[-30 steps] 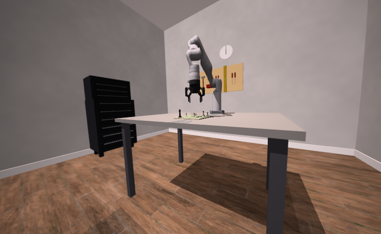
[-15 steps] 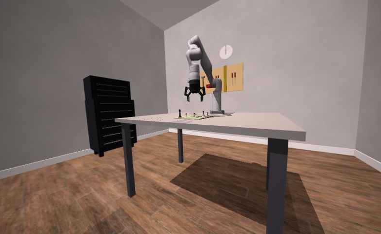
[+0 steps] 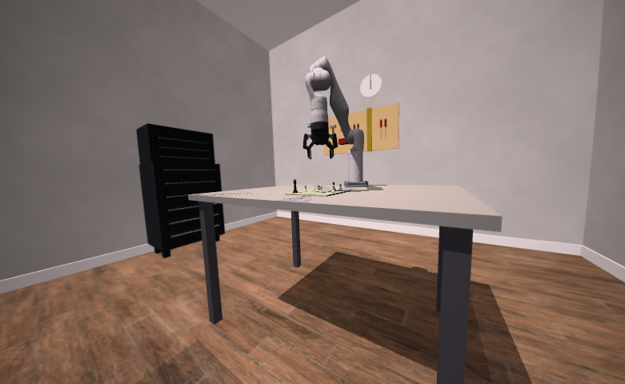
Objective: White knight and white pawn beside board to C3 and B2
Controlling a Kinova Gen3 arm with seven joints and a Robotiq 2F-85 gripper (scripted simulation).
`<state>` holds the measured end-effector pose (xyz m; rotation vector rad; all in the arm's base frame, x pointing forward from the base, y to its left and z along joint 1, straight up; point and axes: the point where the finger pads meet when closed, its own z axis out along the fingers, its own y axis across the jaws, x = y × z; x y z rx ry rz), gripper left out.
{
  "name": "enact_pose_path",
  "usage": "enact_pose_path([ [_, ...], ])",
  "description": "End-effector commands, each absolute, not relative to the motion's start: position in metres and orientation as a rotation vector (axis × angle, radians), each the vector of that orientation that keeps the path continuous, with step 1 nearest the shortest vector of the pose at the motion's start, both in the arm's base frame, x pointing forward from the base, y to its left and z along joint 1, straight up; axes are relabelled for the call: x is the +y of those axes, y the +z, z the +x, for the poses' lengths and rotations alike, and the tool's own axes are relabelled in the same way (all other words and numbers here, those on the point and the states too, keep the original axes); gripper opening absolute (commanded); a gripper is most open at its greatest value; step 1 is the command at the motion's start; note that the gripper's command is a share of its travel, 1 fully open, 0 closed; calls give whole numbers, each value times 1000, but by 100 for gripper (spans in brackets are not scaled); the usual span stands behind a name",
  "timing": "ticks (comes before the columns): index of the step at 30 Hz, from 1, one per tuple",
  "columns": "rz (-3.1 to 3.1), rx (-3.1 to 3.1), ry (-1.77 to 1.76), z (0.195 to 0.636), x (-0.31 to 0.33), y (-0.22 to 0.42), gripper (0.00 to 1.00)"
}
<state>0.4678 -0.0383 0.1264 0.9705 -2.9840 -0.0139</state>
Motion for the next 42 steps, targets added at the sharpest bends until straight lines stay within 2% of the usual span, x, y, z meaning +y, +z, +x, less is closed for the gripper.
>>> enact_pose_path([
  [1,967,-2996,-1,471,-41,141,100],
  [11,967,-2996,-1,471,-41,168,100],
  [42,967,-2996,-1,471,-41,169,100],
])
